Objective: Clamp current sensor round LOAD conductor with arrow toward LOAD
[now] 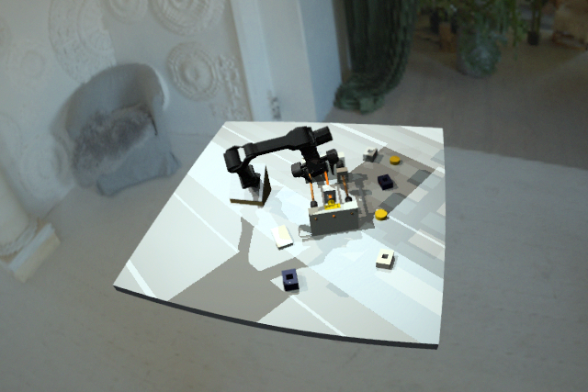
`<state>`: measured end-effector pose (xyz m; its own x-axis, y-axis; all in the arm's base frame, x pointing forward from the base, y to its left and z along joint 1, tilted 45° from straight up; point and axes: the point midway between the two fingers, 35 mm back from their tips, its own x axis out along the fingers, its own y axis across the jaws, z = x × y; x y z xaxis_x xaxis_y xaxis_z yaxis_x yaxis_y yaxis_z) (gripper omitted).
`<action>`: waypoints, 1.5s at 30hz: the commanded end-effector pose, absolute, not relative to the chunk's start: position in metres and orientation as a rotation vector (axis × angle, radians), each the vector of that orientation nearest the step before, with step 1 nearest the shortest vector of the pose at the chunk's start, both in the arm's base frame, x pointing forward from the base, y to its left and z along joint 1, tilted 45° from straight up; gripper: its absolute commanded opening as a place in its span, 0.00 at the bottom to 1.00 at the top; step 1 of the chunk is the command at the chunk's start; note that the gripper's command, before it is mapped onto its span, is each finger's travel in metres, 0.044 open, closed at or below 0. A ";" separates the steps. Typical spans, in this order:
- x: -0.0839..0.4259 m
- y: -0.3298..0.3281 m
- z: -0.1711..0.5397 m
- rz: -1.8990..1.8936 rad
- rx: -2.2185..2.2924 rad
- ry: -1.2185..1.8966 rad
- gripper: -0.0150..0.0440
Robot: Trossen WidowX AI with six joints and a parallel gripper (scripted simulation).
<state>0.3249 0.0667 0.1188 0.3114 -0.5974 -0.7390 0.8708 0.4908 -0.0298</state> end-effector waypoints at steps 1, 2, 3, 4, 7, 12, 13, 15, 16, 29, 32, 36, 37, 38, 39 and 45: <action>0.325 0.067 0.119 -1.006 0.420 0.771 1.00; 0.325 0.067 0.119 -1.006 0.420 0.771 1.00; 0.325 0.067 0.119 -1.006 0.420 0.771 1.00; 0.325 0.067 0.119 -1.006 0.420 0.771 1.00; 0.325 0.067 0.119 -1.006 0.420 0.771 1.00; 0.325 0.067 0.119 -1.006 0.420 0.771 1.00; 0.325 0.067 0.119 -1.006 0.420 0.771 1.00; 0.325 0.067 0.119 -1.006 0.420 0.771 1.00; 0.325 0.067 0.119 -1.006 0.420 0.771 1.00; 0.329 0.040 0.131 -0.670 0.059 1.194 1.00; 0.330 0.031 0.137 -0.478 -0.071 1.312 1.00; 0.331 0.018 0.149 -0.190 -0.239 1.405 1.00; 0.331 0.015 0.152 -0.114 -0.281 1.416 1.00; 0.331 0.013 0.155 -0.038 -0.323 1.421 1.00; 0.332 0.010 0.158 0.033 -0.360 1.422 1.00; 0.332 -0.002 0.174 0.293 -0.486 1.380 1.00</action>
